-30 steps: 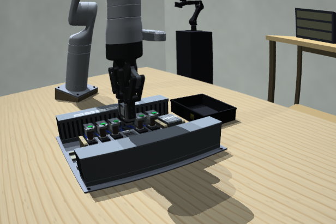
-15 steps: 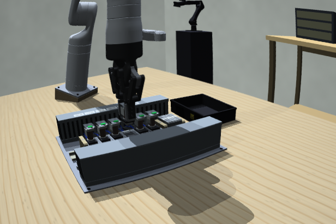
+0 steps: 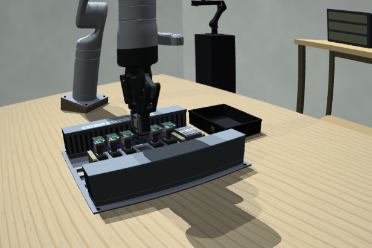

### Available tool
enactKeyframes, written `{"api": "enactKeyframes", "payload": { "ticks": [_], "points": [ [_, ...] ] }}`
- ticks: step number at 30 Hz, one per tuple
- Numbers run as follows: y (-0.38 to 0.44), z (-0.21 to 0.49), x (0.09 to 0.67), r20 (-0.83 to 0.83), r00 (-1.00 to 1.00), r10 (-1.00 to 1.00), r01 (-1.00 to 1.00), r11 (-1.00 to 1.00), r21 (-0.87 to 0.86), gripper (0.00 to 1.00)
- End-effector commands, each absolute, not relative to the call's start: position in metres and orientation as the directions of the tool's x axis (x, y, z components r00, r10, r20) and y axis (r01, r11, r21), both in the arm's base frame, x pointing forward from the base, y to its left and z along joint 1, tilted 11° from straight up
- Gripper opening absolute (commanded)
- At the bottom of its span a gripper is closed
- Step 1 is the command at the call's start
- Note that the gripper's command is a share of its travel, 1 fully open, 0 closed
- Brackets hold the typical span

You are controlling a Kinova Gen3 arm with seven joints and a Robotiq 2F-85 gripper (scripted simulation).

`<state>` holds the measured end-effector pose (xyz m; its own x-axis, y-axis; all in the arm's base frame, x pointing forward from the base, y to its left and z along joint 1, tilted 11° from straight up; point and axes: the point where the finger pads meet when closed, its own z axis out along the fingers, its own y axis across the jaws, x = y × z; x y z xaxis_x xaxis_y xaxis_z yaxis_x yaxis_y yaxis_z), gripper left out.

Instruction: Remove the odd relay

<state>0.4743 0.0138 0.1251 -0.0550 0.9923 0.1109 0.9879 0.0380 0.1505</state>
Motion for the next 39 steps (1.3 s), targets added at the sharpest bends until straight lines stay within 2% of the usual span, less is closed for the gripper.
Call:
{"api": "enactKeyframes", "payload": {
  "ticks": [1,12,26,39],
  "points": [
    [0.014,0.126,0.475,0.111,-0.055,0.992,0.988,0.038,0.152,0.0],
    [0.013,0.134,0.474,0.111,-0.055,0.992,0.988,0.038,0.152,0.0],
    [0.008,0.176,0.467,0.111,-0.055,0.992,0.988,0.038,0.152,0.0],
    [0.007,0.18,0.467,0.111,-0.055,0.992,0.988,0.038,0.152,0.0]
  ]
}}
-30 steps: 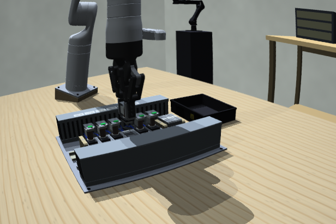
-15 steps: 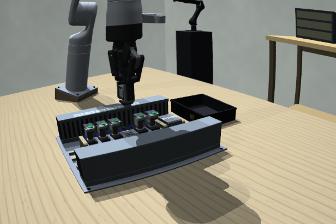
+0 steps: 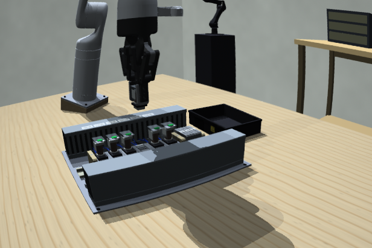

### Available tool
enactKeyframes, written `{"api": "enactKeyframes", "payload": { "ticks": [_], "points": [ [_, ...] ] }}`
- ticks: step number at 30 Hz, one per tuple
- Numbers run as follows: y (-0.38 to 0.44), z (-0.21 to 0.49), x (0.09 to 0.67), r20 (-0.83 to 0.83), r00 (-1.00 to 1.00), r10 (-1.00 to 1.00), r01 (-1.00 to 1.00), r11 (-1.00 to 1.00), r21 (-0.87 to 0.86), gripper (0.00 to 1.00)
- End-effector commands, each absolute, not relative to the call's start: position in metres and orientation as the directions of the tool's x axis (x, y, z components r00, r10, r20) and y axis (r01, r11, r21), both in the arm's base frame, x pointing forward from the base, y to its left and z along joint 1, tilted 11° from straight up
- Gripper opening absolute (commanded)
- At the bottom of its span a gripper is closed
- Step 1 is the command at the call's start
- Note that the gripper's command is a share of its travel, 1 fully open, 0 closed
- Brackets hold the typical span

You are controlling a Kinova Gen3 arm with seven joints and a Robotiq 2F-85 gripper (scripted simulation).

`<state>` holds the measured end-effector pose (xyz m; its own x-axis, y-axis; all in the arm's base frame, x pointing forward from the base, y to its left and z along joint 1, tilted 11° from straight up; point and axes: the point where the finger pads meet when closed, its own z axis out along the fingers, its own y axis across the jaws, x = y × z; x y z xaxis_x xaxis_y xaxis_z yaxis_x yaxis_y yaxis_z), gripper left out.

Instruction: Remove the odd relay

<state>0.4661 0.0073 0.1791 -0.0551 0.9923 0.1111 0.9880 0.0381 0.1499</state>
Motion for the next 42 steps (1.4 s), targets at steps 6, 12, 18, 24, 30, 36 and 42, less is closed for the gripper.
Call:
{"api": "enactKeyframes", "payload": {
  "ticks": [6,12,18,24,30,36,42],
  "points": [
    [0.0071,0.1801,0.4666,0.111,-0.055,0.992,0.988,0.038,0.152,0.0],
    [0.0071,0.1801,0.4666,0.111,-0.055,0.992,0.988,0.038,0.152,0.0],
    [0.0071,0.1801,0.4666,0.111,-0.055,0.992,0.988,0.038,0.152,0.0],
    [0.0071,0.1801,0.4666,0.111,-0.055,0.992,0.988,0.038,0.152,0.0],
    [0.0072,0.1801,0.4666,0.111,-0.055,0.992,0.988,0.038,0.152,0.0],
    [0.0089,0.1802,0.466,0.111,-0.055,0.992,0.988,0.038,0.152,0.0],
    [0.0135,0.1806,0.4646,0.111,-0.055,0.992,0.988,0.038,0.152,0.0]
  ]
}}
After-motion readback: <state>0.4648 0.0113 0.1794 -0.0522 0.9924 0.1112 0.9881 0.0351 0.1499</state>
